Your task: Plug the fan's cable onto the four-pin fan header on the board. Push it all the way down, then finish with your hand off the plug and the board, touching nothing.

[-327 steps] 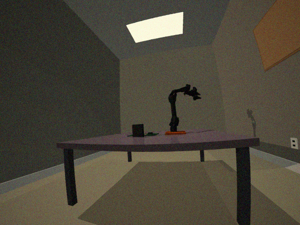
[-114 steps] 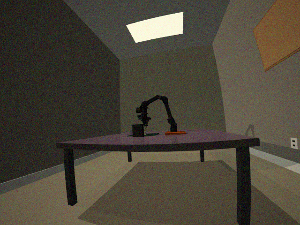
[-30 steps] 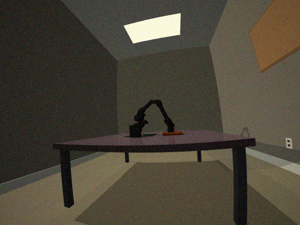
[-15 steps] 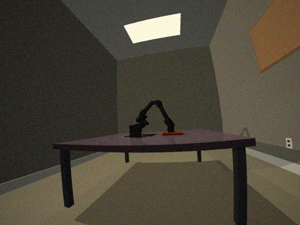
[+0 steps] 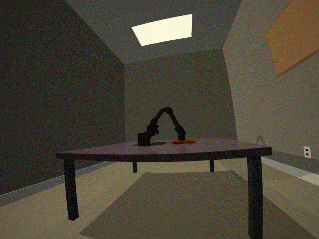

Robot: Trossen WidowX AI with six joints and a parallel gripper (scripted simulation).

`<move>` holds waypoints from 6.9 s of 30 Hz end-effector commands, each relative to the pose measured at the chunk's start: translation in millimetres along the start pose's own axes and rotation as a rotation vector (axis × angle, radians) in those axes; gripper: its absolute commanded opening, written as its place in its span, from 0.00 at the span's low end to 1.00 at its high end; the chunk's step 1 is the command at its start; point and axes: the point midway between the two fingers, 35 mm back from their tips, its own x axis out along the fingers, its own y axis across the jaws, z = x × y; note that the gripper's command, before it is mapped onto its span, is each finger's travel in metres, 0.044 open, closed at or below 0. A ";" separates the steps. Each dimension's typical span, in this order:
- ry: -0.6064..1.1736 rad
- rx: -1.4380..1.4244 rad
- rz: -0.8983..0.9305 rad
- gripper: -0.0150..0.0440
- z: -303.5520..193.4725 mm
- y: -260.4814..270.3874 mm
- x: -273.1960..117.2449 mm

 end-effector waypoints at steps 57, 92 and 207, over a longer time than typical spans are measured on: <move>-0.424 -0.077 -0.181 0.25 1.6 -3.9 -33.9; -0.424 -0.078 -0.181 0.25 -14.9 -9.4 -11.5; -0.418 -0.085 -0.184 0.52 -49.4 -15.8 12.4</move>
